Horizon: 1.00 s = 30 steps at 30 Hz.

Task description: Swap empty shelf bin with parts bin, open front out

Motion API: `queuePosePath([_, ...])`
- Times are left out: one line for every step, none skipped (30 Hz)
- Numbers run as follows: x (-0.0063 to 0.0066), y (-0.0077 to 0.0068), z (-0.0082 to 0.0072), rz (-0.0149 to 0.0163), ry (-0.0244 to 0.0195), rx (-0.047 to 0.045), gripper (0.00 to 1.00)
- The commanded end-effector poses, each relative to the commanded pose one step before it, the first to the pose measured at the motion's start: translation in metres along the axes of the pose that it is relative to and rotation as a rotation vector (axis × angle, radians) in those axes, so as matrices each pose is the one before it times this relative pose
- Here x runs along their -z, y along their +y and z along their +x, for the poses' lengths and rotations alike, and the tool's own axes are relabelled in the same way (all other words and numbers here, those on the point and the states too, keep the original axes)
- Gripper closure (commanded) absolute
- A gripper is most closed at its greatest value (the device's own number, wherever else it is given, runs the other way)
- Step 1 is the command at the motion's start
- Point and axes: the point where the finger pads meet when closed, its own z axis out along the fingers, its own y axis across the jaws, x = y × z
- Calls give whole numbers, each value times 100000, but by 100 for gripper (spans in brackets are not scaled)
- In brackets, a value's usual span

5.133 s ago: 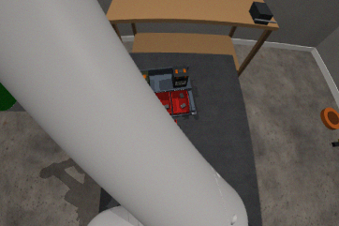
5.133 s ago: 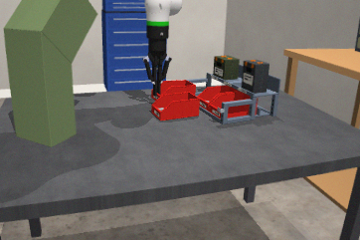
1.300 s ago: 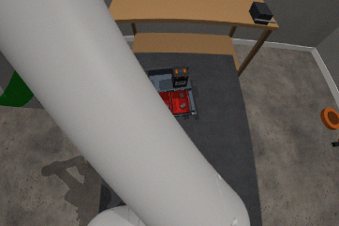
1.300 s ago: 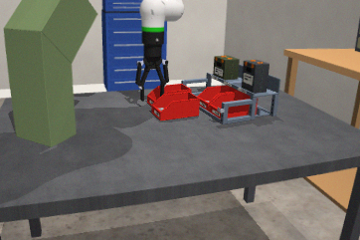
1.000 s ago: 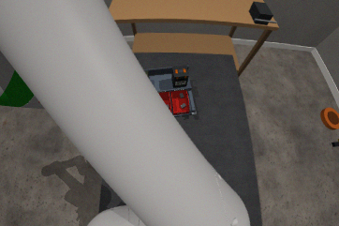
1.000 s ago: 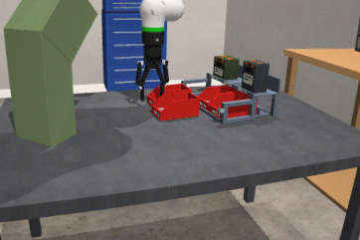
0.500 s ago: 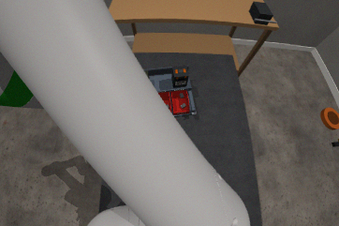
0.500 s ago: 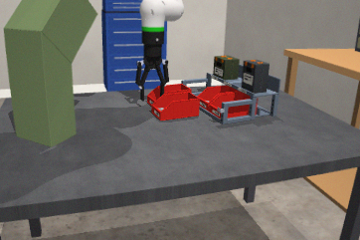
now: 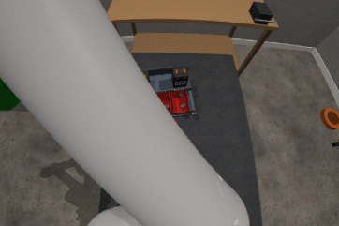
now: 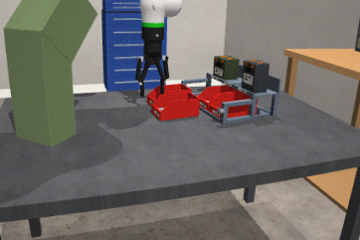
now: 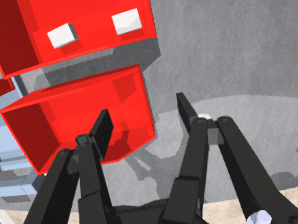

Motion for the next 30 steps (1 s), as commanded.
queuePosePath([316, -46, 1, -31, 95, 2, 38])
queuePosePath([225, 0, 0, 1, 1, 0, 38])
queuePosePath([231, 0, 0, -1, -1, 0, 38])
queuePosePath([238, 0, 0, 1, 1, 0, 38])
queuePosePath([242, 0, 0, -1, -1, 0, 38])
queuePosePath([246, 0, 1, 1, 1, 0, 38])
queuePosePath([247, 0, -1, -1, -1, 0, 38])
queuePosePath([250, -1, 1, 2, 1, 0, 38])
queuePosePath([249, 1, -1, -2, -1, 0, 38])
queuePosePath([248, 0, 0, 1, 1, 0, 38])
queuePosePath([246, 0, 0, -1, -1, 0, 38])
queuePosePath([243, 0, 0, 1, 1, 0, 38])
queuePosePath([239, 0, 0, -1, -1, 0, 38])
queuePosePath([234, 0, 0, 1, 1, 0, 38])
queuePosePath([228, 0, 0, -1, -1, 0, 38])
queuePosePath([222, 0, 0, 1, 1, 0, 38])
queuePosePath([0, 0, 0, 0, 0, 0, 38])
queuePosePath([0, 0, 0, 0, 0, 0, 38])
queuePosePath([214, 1, 0, -1, -1, 0, 38])
queuePosePath([206, -1, 1, 2, 1, 0, 38])
queuePosePath([197, 1, 0, -2, -1, 0, 38])
queuePosePath([187, 0, 0, 0, 0, 0, 38])
queuePosePath([177, 0, 0, 0, 0, 0, 38])
queuePosePath([167, 0, 0, -1, -1, 0, 38])
queuePosePath([156, 0, 0, 1, 1, 0, 38])
queuePosePath([145, 0, 0, 0, 0, 0, 38])
queuePosePath([133, 0, 0, -1, -1, 0, 38])
queuePosePath([121, 0, 0, 0, 0, 0, 38])
queuePosePath([110, 0, 0, 1, 1, 0, 38])
queuePosePath([98, 0, 0, 0, 0, 0, 38])
